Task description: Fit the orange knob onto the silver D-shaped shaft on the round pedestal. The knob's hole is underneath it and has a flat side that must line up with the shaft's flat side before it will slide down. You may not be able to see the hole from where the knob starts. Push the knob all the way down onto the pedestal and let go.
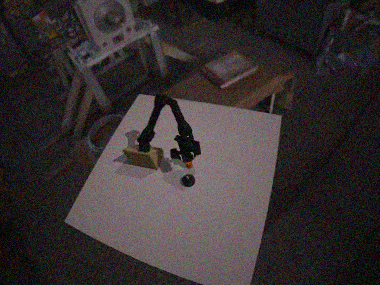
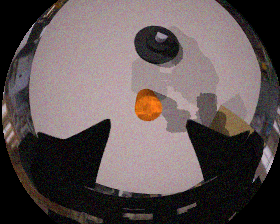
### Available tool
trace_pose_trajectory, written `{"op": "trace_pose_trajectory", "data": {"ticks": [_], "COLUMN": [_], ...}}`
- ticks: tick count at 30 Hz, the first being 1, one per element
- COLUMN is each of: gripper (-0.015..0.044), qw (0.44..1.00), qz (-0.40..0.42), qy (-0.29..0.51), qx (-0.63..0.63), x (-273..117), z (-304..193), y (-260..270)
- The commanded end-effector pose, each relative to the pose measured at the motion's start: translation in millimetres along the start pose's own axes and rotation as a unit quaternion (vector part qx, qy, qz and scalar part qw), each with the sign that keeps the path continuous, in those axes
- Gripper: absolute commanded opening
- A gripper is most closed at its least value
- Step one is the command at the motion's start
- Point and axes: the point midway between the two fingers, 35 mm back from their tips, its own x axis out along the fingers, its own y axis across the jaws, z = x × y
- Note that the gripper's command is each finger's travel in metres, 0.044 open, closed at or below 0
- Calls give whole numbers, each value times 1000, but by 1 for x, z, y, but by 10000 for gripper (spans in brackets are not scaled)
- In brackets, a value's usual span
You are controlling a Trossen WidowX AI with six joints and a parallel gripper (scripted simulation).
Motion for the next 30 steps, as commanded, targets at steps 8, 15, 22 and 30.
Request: {"op": "trace_pose_trajectory", "data": {"ticks": [8,15,22,30], "gripper": [440,440,440,440], "qw": [1000,1000,1000,1000], "qz": [-2,-2,-2,-2], "qy": [5,4,4,4], "qx": [6,6,6,6], "x": [24,33,45,57], "z": [0,1,1,1], "y": [-2,-1,-1,0]}}
